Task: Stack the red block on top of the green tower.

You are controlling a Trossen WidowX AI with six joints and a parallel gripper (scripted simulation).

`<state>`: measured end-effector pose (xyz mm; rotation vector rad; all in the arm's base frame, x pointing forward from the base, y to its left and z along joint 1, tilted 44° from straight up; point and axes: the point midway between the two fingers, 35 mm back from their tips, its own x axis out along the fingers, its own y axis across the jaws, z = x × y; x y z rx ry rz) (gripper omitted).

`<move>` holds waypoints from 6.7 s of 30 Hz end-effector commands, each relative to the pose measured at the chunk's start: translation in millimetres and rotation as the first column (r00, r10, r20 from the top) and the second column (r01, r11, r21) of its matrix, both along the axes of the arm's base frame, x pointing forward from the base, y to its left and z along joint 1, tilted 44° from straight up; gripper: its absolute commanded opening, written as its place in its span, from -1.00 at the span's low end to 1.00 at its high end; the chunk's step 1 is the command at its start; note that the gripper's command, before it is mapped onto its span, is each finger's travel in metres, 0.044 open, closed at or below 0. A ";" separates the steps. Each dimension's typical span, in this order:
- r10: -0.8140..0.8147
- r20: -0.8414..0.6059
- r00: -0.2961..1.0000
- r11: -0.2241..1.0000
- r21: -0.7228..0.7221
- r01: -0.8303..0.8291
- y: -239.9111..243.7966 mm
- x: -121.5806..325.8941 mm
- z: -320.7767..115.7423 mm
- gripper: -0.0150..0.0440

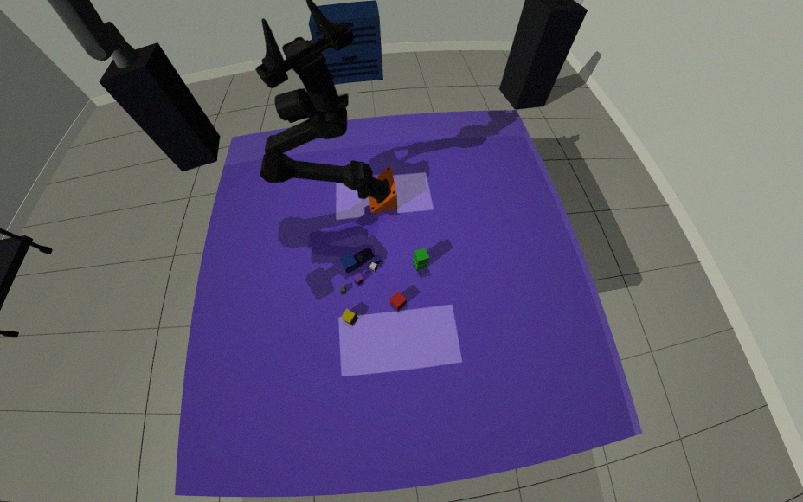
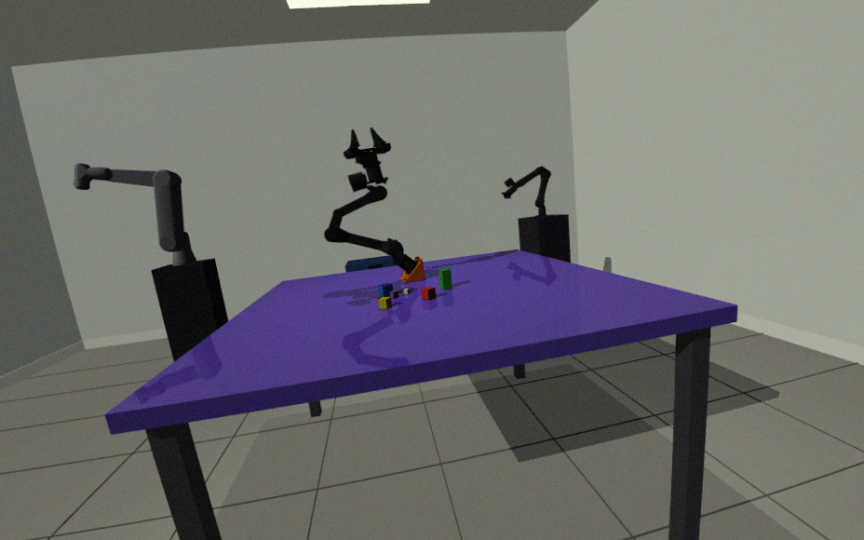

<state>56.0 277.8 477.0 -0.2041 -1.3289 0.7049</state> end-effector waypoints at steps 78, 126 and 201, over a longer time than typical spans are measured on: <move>-0.539 0.478 -0.694 0.070 -0.795 -0.602 -289.7 312.5 -415.9 1.00; -0.537 0.480 -0.694 0.068 -0.796 -0.602 -335.7 307.1 -466.6 1.00; -0.547 0.472 -0.691 0.080 -0.792 -0.605 -196.7 257.6 -424.8 -0.49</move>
